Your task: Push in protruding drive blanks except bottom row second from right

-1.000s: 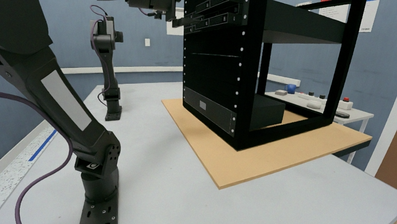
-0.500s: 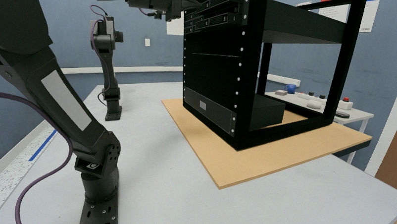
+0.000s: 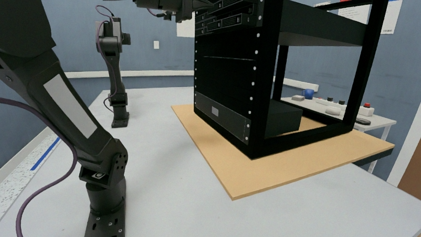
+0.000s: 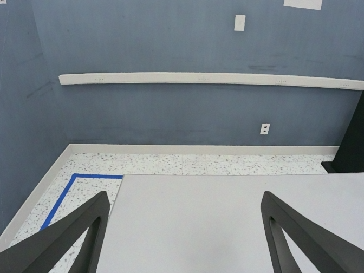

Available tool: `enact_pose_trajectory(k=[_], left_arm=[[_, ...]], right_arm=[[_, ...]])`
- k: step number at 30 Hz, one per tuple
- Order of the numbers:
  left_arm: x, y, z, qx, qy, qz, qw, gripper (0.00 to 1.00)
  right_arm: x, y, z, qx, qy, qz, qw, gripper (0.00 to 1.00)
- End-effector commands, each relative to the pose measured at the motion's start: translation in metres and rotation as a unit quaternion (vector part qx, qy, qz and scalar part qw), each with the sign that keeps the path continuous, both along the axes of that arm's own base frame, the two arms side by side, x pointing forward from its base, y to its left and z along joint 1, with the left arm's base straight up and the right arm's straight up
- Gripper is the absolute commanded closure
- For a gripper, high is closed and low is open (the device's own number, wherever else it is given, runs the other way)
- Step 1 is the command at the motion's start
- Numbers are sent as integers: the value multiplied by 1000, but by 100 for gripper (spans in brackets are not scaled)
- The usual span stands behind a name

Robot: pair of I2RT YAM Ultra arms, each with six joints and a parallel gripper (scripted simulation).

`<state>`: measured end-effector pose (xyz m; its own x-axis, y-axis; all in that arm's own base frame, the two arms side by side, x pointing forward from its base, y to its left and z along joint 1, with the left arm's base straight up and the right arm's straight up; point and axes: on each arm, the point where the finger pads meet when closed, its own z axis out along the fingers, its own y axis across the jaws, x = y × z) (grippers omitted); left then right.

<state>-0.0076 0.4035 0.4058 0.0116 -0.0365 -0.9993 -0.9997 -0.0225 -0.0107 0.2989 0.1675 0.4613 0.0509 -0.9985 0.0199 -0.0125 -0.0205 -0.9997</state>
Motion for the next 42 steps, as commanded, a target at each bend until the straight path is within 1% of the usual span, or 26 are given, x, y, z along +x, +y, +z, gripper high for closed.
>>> enact_pose_trajectory(k=[1,4,6,9,12,14,19,21,24,25,26,28,29,31,36,38,40,41,42], left_arm=[[-2,-6,10,18,6,0,1000,0],[-2,-6,10,18,6,0,1000,0],[-2,-6,10,18,6,0,1000,0],[-2,-6,10,18,6,0,1000,0],[-2,-6,10,18,6,0,1000,0],[-2,-6,10,18,6,0,1000,0],[-2,-6,10,18,6,0,1000,0],[-2,-6,10,18,6,0,1000,0],[-2,-6,10,18,6,0,1000,0],[-2,-6,10,18,6,0,1000,0],[-2,-6,10,18,6,0,1000,0],[-2,-6,10,18,6,0,1000,0],[-2,-6,10,18,6,0,1000,0],[-2,-6,10,18,6,0,1000,0],[-2,-6,10,18,6,0,1000,0],[-2,-6,10,18,6,0,1000,0],[-2,-6,10,18,6,0,1000,0],[-2,-6,10,18,6,0,1000,0],[-2,-6,10,18,6,0,1000,0]], right_arm=[[-4,-7,19,25,-15,2,1000,100],[-4,-6,19,24,-14,2,1000,100],[-2,2,14,17,-9,0,1000,100],[-6,12,18,21,-11,0,1000,100],[-12,31,23,25,-12,0,1000,100],[-12,31,23,25,-12,0,1000,100],[-27,70,31,26,-11,0,1000,100],[-30,80,33,25,-10,0,1000,100],[-32,85,32,19,-8,0,1000,100],[-31,72,39,30,-12,-8,999,100],[-32,67,43,35,-14,-10,999,100],[-26,71,43,38,-16,-10,999,100],[-17,83,35,26,-11,-2,1000,100],[-17,83,35,26,-11,-2,1000,100],[24,85,35,25,-13,-1,1000,100],[35,85,35,25,-13,-1,1000,100],[37,85,35,25,-13,-1,1000,100],[34,83,39,29,-16,1,999,100],[24,80,48,40,-23,9,999,100]])
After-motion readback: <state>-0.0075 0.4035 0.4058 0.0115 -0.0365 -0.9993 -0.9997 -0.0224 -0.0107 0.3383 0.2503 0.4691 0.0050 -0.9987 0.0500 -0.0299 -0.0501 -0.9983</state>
